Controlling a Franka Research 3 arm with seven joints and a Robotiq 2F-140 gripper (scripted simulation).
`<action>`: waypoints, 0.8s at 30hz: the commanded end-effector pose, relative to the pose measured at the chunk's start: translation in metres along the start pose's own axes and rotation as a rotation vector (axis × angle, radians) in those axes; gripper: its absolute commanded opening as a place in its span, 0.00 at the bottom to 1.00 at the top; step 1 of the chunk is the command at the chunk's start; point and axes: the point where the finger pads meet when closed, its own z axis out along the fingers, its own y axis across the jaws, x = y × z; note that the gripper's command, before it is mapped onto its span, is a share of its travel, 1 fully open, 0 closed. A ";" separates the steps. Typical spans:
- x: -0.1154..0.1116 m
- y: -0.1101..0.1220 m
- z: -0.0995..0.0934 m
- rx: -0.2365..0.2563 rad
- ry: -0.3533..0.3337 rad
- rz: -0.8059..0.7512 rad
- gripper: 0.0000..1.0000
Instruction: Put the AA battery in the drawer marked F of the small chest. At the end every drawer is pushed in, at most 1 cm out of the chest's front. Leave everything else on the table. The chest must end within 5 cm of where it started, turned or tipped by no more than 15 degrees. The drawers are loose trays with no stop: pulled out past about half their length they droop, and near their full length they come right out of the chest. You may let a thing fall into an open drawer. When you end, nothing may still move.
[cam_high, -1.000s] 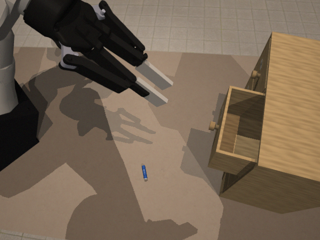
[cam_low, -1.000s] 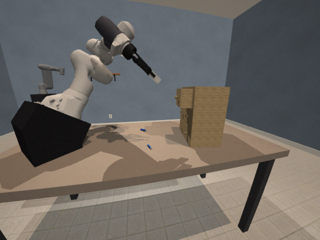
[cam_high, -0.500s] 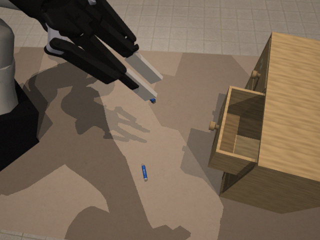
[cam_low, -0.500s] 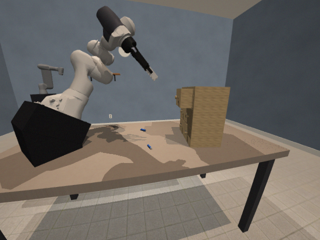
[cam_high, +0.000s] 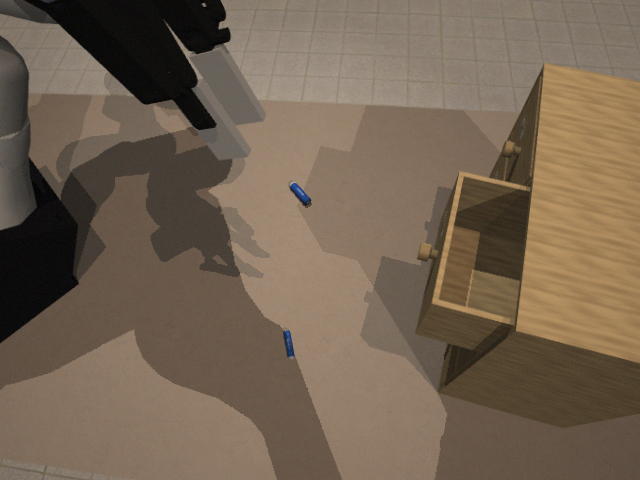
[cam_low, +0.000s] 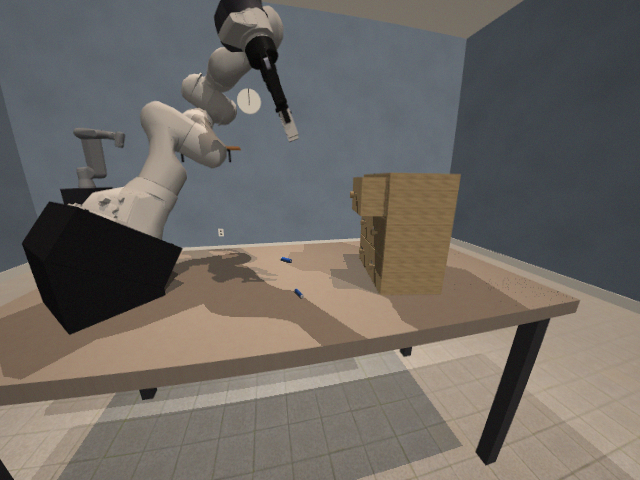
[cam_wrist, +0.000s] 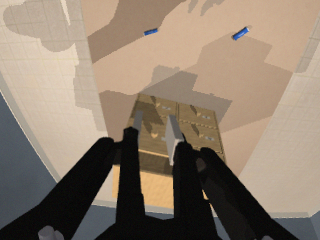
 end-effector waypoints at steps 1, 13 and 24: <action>0.024 0.015 -0.011 -0.064 0.170 0.078 0.20; 0.037 0.014 -0.039 -0.071 0.342 0.077 0.20; 0.039 0.014 -0.043 -0.071 0.362 0.077 0.20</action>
